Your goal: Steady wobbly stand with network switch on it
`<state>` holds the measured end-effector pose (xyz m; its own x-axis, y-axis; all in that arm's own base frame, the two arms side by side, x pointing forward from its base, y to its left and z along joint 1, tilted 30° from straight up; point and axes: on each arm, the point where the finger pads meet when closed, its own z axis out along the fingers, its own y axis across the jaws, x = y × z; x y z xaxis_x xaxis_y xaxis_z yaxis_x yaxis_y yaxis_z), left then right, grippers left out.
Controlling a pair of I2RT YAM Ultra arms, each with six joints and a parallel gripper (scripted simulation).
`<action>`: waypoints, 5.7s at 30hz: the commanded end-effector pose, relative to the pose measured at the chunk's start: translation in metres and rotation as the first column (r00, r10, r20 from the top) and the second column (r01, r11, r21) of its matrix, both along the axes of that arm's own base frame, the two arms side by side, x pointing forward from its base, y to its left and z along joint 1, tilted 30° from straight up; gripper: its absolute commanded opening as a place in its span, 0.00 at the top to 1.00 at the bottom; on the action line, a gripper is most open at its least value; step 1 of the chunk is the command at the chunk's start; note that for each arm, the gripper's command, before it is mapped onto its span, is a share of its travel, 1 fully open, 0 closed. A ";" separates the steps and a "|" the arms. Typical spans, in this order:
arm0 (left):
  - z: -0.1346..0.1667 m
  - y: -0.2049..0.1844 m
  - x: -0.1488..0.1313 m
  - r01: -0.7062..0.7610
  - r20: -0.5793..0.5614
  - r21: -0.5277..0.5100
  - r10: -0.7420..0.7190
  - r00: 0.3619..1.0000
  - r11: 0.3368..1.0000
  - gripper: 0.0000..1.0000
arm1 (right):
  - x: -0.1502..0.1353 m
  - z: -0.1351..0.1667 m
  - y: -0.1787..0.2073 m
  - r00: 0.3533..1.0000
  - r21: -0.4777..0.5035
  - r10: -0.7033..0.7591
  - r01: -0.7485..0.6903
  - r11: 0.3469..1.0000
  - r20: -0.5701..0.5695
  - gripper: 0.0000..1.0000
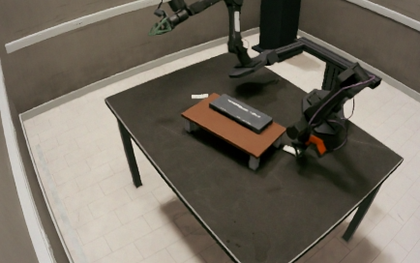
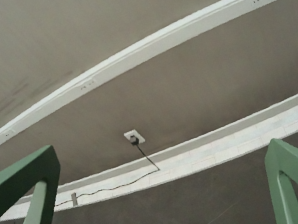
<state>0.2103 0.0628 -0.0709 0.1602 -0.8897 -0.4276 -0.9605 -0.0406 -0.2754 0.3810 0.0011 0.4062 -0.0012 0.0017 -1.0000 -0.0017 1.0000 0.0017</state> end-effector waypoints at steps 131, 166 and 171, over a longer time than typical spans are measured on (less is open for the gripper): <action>0.407 -0.065 0.187 0.605 -0.005 0.783 -0.971 0.238 0.145 0.58 | 0.095 -0.199 0.073 0.656 -0.143 -0.128 0.031 0.989 -0.744 1.00; 0.512 -0.070 0.157 0.383 -0.159 0.921 -0.965 0.208 -0.069 0.58 | 0.077 -0.361 0.142 0.229 -0.496 -0.451 -0.204 0.844 -0.863 1.00; 0.512 -0.070 0.157 0.381 -0.159 0.922 -0.965 0.208 -0.070 0.58 | 0.081 -0.343 0.144 0.266 -0.490 -0.437 -0.187 0.851 -0.859 1.00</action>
